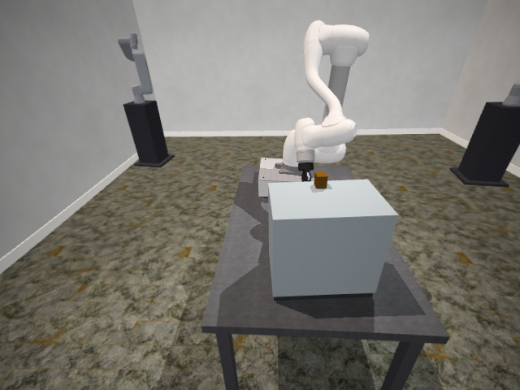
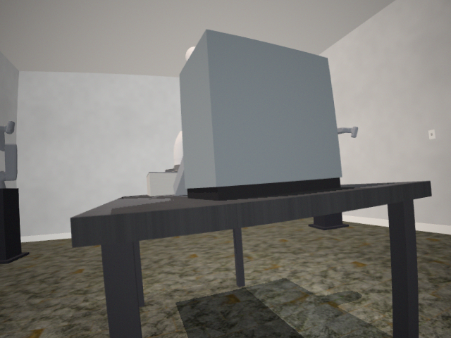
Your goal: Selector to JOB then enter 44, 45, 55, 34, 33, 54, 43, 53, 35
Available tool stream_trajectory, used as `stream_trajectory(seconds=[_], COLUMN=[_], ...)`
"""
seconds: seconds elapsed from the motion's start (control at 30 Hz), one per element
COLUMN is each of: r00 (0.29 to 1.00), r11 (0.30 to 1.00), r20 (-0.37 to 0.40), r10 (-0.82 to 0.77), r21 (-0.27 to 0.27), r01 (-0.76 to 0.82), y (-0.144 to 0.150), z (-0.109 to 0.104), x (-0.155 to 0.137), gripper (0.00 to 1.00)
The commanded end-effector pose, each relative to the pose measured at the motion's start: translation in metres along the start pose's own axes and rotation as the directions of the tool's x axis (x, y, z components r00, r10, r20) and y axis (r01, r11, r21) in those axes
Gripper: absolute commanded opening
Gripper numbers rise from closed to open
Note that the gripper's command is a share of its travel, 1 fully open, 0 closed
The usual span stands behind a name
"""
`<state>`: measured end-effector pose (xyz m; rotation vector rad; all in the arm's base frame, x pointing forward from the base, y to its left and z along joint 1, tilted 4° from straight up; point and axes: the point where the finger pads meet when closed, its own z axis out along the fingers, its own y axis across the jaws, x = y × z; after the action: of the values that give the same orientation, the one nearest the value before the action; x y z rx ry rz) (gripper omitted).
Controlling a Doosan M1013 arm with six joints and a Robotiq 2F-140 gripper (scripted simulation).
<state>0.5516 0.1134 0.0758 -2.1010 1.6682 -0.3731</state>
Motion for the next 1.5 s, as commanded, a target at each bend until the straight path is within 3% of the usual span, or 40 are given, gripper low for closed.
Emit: stream_trajectory(seconds=[0.0, 0.53, 1.47], r00=[1.0, 1.0, 1.0], r11=[1.0, 1.0, 1.0], r20=[0.003, 0.003, 0.003], r10=[0.01, 0.01, 0.01], r21=[-0.005, -0.005, -0.005], r01=[-0.01, -0.01, -0.01], y=[0.002, 0.002, 0.002], z=[0.003, 0.022, 0.023], x=[0.001, 0.001, 0.001], gripper=[0.0, 0.0, 0.0])
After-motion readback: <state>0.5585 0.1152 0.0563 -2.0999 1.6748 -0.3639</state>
